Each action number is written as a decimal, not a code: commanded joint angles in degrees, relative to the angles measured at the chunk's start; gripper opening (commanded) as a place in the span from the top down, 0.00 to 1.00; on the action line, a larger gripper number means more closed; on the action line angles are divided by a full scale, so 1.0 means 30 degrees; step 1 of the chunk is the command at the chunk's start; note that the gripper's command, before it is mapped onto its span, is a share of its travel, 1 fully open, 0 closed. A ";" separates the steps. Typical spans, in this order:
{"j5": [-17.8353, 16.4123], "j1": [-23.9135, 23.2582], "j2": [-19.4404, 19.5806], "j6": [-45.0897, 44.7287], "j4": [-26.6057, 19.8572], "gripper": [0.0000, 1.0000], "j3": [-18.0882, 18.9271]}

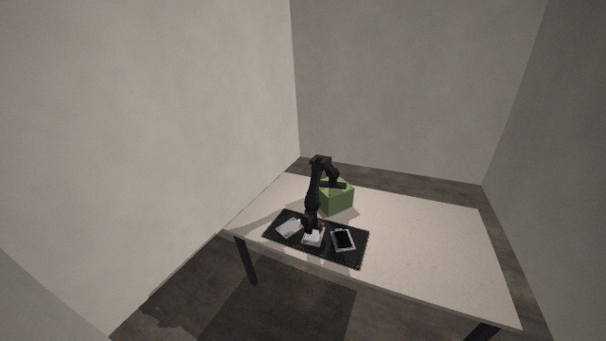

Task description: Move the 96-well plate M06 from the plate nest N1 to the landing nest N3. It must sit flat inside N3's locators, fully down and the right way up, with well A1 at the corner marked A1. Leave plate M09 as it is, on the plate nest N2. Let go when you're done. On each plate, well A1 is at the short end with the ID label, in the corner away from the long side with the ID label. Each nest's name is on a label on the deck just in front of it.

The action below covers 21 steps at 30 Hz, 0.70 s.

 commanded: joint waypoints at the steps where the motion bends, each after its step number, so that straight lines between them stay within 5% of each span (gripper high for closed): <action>1: -0.0049 0.0089 -0.0554 0.0100 0.0643 1.00 0.0472; 21: -0.0046 0.0115 -0.0664 0.0104 0.0800 1.00 -0.0264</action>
